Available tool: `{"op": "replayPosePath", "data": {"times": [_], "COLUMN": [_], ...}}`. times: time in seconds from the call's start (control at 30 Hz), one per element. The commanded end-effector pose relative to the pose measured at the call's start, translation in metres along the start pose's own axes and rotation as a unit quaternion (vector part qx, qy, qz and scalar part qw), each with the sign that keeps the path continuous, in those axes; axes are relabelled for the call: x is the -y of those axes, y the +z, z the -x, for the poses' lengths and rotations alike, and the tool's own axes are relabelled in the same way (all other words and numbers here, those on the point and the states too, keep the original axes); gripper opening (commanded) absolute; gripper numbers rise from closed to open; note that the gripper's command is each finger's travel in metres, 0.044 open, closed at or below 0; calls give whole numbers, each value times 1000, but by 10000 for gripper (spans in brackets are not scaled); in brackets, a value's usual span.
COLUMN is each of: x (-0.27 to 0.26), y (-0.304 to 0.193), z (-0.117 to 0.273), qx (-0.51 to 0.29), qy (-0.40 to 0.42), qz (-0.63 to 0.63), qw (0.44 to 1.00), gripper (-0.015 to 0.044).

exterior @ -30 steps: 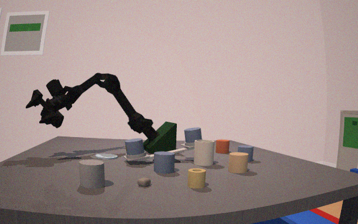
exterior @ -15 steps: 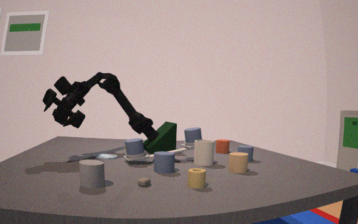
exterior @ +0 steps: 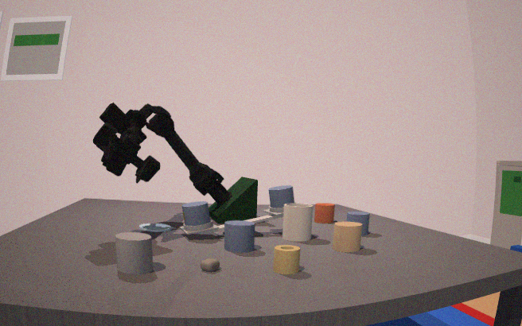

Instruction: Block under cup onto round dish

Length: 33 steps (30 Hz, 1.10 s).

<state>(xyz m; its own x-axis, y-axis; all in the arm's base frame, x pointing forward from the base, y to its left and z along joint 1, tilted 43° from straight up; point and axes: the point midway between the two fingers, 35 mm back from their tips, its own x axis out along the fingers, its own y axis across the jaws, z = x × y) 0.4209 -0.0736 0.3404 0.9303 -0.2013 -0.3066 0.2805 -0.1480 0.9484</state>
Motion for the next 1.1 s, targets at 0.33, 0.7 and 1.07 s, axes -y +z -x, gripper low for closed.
{"op": "replayPosePath", "data": {"times": [0.33,0.7,1.07], "x": [73,126,177], "y": [-68,-112,-141], "z": [11,37,73], "qx": [-36,-69,-101], "qy": [-110,-174,-227], "qz": [116,230,360], "qw": [986,955,899], "gripper": [440,440,440]}}
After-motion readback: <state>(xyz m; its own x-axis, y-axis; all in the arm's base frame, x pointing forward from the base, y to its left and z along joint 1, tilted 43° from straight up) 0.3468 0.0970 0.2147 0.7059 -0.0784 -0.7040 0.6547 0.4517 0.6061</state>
